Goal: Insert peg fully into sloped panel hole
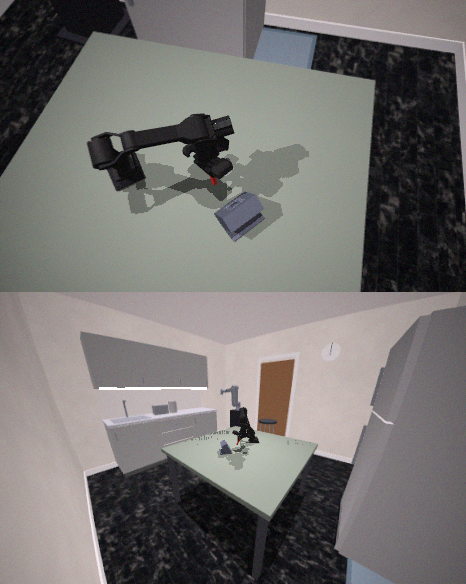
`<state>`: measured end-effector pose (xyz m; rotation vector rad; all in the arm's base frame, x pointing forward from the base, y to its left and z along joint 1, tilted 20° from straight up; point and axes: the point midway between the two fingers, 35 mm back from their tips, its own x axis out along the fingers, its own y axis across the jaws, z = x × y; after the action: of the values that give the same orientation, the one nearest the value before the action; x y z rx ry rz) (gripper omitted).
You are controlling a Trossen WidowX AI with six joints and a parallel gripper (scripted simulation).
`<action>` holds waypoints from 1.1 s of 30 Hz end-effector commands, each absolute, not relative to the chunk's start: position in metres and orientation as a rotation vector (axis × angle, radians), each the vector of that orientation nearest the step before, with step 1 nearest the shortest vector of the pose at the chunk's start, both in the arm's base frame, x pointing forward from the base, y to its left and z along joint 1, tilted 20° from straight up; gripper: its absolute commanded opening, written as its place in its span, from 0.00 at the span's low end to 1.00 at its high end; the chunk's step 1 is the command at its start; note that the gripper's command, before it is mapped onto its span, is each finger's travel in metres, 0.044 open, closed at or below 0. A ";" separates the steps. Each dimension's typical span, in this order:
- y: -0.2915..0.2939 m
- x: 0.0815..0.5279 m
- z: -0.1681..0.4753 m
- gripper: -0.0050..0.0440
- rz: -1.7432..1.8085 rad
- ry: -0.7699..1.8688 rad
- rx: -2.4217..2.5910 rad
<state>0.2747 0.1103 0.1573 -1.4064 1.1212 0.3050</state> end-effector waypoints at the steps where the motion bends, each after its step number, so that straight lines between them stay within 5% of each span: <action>1: 0.111 0.275 0.164 0.10 0.268 1.096 -1.365; 33: 0.112 0.276 0.163 0.10 0.079 1.055 -1.155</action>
<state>0.2753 0.1109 0.1566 -1.1917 1.0813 0.1034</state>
